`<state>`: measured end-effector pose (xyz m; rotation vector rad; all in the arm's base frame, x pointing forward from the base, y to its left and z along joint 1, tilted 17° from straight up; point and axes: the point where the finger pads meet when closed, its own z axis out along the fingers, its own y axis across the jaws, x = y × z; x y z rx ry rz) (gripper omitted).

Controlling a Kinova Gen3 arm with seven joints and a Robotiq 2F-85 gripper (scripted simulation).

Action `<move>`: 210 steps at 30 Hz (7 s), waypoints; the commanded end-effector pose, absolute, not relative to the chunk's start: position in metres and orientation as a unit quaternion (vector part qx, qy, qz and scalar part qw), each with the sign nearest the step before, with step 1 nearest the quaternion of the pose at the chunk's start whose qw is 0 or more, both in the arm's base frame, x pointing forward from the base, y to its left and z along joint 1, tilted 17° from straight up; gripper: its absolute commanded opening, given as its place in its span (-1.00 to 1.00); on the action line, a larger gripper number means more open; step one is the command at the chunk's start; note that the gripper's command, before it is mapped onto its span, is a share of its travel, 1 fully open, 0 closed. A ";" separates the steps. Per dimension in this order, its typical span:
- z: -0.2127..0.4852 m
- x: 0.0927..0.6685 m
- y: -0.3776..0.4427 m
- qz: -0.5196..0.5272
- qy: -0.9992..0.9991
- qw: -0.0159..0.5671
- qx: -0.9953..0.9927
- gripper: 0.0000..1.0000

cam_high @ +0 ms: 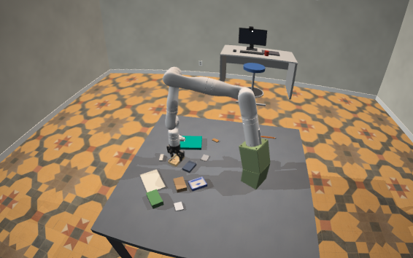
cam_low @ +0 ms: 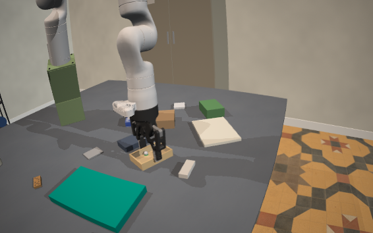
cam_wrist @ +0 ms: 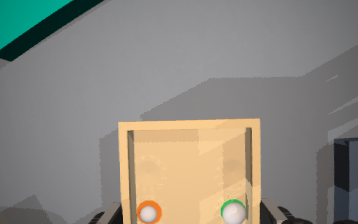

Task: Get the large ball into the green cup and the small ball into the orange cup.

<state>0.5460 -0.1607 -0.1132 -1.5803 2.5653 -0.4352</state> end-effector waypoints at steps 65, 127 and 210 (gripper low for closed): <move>-0.116 0.549 -0.162 -0.144 0.840 0.051 -0.520 0.45; -0.110 0.545 -0.160 -0.142 0.841 0.050 -0.520 0.86; -0.040 0.526 -0.145 -0.139 0.841 0.048 -0.520 0.86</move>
